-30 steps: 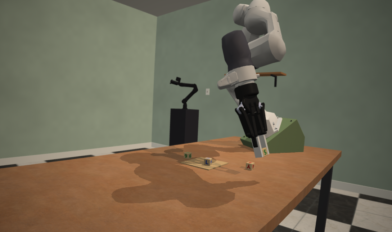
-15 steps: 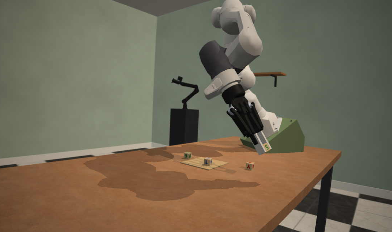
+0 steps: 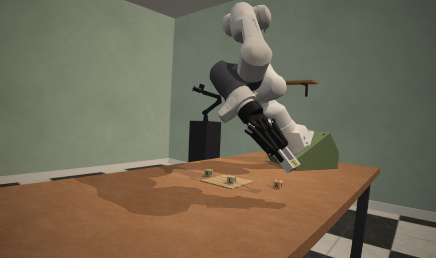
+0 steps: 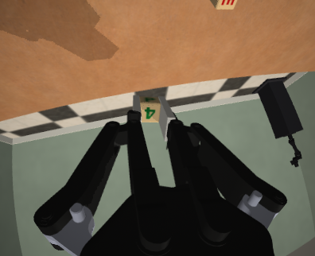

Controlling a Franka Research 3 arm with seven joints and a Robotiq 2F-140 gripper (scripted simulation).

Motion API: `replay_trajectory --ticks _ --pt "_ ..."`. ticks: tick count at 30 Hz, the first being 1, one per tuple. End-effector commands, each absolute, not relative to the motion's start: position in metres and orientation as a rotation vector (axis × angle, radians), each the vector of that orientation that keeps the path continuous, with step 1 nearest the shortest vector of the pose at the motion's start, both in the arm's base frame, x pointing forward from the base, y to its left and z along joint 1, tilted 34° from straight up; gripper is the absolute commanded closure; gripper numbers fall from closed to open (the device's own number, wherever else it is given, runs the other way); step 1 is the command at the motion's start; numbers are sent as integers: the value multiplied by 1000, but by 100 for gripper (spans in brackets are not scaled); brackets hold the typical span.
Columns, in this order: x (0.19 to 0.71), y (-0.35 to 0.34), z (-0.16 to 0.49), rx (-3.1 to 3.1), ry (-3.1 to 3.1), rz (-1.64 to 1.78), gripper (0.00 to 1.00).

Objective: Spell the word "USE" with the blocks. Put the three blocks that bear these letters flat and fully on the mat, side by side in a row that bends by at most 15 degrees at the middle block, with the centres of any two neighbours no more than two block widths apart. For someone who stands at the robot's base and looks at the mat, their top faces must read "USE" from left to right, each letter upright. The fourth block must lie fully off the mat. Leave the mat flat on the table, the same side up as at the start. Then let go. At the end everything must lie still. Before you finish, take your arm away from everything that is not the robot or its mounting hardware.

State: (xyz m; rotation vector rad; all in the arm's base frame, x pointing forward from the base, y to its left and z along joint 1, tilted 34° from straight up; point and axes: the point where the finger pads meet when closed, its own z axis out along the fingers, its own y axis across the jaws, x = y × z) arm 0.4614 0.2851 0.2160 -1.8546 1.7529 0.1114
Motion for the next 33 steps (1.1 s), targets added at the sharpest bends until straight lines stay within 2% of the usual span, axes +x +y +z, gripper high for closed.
replay_trajectory --ticks 1,33 --pt "463 283 215 -1942 1597 78 87" --pt "472 253 186 -1755 1433 171 87"
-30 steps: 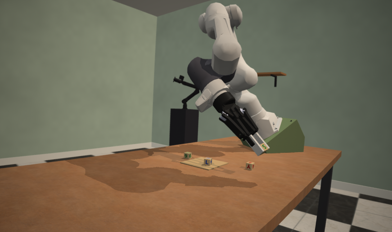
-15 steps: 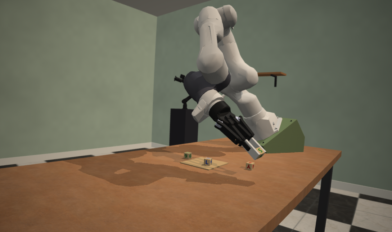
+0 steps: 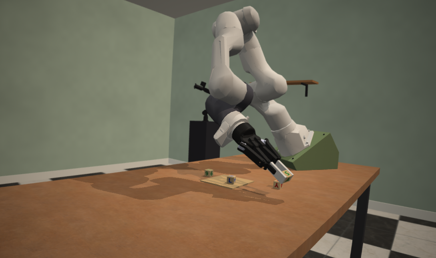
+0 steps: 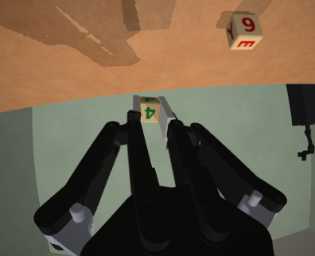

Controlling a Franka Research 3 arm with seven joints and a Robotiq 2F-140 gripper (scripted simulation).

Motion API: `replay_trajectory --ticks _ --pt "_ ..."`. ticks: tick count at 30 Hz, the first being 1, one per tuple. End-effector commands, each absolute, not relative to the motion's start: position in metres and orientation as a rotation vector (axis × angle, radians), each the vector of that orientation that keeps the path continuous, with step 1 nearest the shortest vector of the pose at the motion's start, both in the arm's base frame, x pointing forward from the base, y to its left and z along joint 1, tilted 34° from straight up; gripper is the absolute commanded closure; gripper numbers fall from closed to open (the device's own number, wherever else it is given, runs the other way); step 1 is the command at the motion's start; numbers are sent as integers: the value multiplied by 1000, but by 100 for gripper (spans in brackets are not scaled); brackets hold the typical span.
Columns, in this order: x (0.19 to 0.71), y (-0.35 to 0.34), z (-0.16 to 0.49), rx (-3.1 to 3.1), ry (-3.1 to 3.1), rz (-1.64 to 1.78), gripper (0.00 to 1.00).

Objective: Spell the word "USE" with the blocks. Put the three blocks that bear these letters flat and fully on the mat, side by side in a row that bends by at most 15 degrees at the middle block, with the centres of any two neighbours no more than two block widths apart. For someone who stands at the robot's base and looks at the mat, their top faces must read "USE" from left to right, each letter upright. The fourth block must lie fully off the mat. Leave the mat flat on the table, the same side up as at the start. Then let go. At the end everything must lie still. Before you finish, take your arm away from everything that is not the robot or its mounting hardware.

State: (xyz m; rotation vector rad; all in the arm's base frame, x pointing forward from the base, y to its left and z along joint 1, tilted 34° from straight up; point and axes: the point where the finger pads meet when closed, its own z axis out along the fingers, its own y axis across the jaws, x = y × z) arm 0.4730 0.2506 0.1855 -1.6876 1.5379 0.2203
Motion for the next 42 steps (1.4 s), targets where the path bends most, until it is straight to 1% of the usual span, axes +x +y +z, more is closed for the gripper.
replay_trajectory --ticks 1,25,42 --pt "472 253 186 -1755 1433 171 87" --pt "496 240 147 -1755 1433 171 87" --pt "497 239 145 -1755 1433 171 87"
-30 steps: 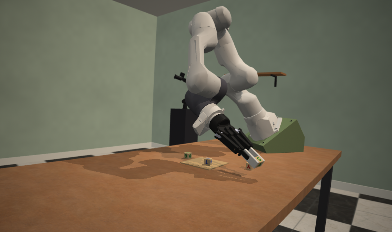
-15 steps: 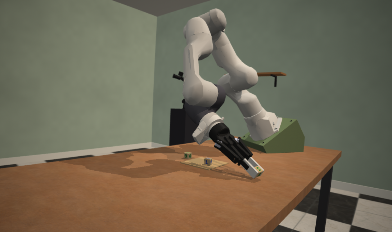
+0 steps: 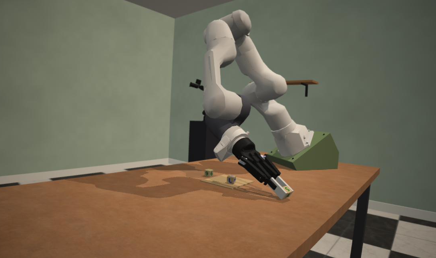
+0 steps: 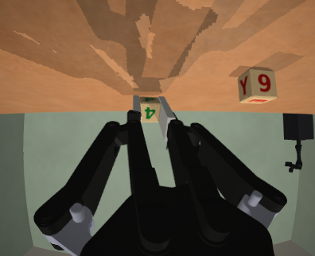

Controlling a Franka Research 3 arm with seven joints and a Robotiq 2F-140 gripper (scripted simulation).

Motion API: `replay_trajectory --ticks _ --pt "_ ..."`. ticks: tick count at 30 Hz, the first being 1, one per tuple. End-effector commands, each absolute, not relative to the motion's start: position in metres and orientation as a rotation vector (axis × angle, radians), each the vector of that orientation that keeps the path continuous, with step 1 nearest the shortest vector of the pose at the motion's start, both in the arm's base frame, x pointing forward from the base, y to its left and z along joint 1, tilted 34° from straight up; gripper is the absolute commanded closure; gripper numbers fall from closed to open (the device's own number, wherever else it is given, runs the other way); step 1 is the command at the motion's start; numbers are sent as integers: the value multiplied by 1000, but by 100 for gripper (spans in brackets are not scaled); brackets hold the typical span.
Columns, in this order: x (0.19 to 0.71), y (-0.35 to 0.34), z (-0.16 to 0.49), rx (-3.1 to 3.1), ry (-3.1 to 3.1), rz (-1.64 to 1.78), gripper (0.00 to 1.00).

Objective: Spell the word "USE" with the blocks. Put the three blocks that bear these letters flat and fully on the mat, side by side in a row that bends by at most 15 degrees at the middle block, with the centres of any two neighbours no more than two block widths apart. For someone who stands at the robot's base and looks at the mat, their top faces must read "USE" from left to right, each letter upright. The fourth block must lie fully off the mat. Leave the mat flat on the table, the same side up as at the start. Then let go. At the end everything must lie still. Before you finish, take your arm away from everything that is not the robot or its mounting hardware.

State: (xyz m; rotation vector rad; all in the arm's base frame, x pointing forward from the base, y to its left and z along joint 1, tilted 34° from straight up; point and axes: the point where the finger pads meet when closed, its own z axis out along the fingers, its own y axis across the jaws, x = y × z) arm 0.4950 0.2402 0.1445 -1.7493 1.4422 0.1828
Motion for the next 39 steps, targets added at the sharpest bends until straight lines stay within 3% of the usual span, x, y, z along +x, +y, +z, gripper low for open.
replay_trajectory --ticks 1,25,39 --pt "497 239 145 -1755 1433 171 87" --pt "497 239 145 -1755 1433 171 87" --pt "497 239 145 -1755 1433 171 78"
